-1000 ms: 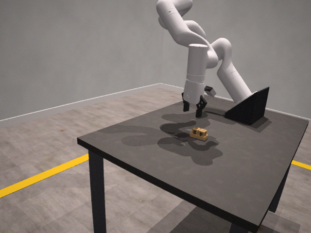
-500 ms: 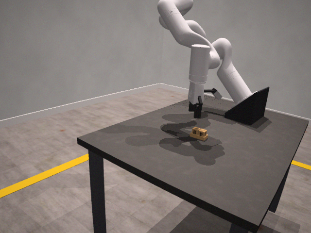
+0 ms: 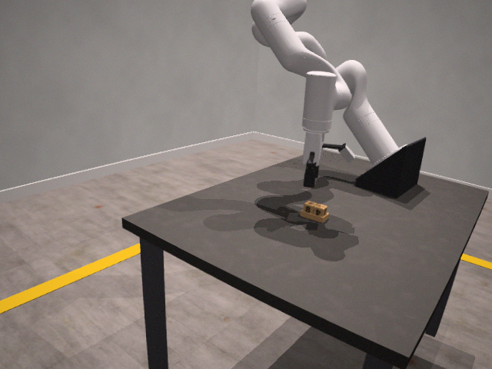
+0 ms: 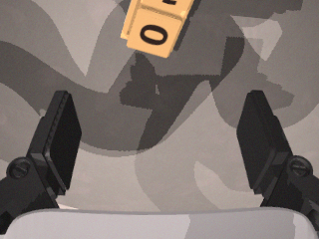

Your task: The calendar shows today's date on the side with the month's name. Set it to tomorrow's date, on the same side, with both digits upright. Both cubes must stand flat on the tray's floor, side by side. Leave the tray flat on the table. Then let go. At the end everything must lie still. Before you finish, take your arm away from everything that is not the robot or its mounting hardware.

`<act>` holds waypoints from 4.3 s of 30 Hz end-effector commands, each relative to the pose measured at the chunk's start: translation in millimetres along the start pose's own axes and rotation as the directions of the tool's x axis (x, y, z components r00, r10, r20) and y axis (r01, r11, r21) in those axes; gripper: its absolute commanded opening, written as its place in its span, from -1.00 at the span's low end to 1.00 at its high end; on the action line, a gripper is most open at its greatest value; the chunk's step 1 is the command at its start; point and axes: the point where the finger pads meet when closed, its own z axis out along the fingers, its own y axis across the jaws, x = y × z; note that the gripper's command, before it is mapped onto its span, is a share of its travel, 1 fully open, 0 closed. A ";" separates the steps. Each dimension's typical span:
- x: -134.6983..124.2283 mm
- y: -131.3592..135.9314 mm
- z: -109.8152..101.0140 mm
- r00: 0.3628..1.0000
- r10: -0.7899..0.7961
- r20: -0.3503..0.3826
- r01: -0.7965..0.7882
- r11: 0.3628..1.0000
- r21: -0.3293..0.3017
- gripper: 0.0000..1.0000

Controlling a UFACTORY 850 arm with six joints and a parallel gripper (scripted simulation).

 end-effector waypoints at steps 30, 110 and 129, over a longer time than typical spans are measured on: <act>7.3 -3.4 0.9 0.947 0.321 0.006 -0.321 0.947 -0.012 -0.01; 7.4 -3.4 53.0 0.947 0.321 0.006 -0.321 0.947 -0.013 -0.01; 7.4 -3.4 53.4 0.947 0.321 0.006 -0.321 0.947 -0.013 -0.01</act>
